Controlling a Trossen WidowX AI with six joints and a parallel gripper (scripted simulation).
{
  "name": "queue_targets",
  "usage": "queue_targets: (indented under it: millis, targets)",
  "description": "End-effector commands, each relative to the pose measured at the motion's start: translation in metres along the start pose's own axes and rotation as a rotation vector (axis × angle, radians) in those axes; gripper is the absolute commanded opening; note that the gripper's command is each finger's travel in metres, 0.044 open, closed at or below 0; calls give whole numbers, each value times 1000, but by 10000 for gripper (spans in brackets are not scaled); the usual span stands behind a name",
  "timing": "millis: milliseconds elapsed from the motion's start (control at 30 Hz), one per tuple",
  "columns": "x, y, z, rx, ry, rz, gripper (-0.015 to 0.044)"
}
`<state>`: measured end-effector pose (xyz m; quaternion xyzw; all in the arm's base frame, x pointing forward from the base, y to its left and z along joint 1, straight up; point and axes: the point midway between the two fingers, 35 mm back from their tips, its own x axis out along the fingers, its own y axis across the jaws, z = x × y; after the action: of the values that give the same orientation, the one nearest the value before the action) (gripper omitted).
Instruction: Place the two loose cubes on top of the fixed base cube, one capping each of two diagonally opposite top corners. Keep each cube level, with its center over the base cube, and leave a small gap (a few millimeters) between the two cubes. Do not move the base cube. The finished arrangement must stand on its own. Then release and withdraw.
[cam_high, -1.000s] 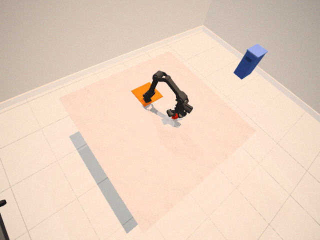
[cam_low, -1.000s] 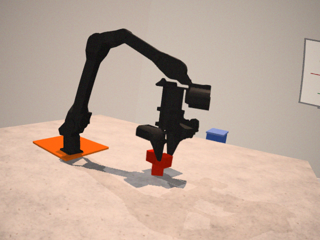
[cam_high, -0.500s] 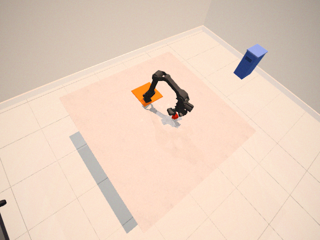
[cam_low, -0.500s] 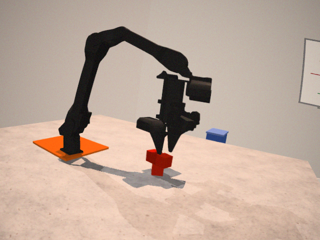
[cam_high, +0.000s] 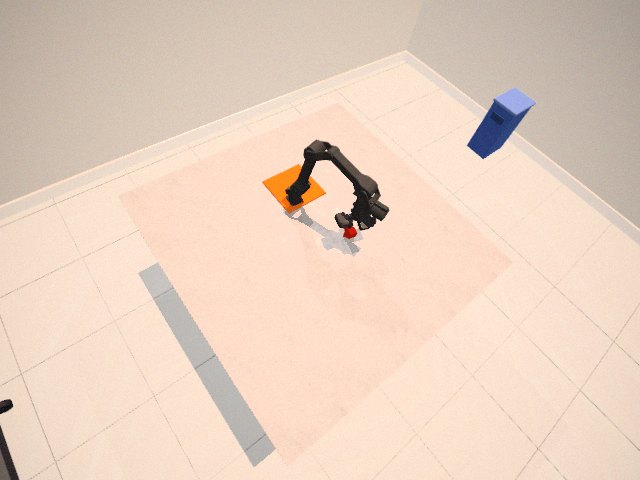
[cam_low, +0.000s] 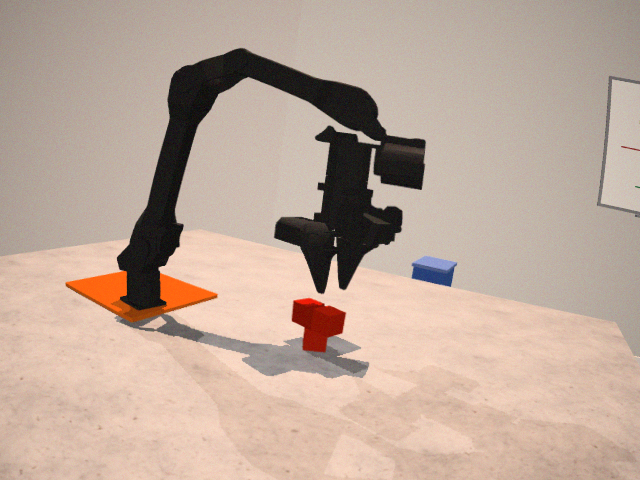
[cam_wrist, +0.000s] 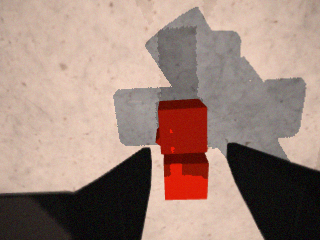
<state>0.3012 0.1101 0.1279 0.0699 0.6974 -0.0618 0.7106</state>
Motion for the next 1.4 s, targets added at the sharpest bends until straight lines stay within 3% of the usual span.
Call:
queue_targets:
  millis: [0, 433, 700, 933, 1200, 1367]
  targets:
    - [-8, 0, 0, 0, -3, 2, 205]
    - [-21, 0, 0, 0, -3, 2, 205]
    - [-29, 0, 0, 0, -2, 1, 400]
    - [-29, 9, -6, 0, 0, 1, 400]
    - [-32, 91, -92, 0, 7, 8, 400]
    - [-32, 96, -100, 0, 8, 9, 400]
